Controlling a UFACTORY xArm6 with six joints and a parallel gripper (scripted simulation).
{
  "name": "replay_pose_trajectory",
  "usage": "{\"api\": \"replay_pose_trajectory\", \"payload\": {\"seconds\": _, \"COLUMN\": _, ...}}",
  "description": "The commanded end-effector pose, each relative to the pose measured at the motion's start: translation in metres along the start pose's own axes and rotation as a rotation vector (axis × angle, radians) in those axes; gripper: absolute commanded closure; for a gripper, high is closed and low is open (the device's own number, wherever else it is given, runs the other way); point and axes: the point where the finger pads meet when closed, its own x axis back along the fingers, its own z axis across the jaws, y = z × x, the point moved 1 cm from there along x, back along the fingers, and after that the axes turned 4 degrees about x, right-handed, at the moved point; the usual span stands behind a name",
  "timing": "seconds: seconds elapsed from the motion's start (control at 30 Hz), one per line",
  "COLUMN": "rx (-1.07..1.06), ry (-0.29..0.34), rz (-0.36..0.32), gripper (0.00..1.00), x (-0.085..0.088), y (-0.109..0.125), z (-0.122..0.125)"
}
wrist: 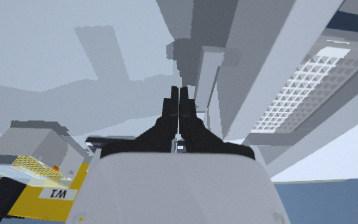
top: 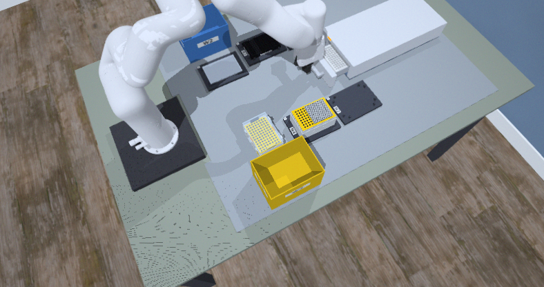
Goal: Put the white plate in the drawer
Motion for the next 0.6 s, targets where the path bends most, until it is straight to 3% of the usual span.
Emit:
{"api": "replay_pose_trajectory", "payload": {"seconds": 0.0, "rx": 0.000, "ry": 0.005, "rz": 0.000, "gripper": 1.00, "x": 0.002, "y": 0.000, "z": 0.007}}
{"api": "replay_pose_trajectory", "payload": {"seconds": 0.57, "rx": 0.000, "ry": 0.006, "rz": 0.000, "gripper": 1.00, "x": 0.003, "y": 0.002, "z": 0.028}}
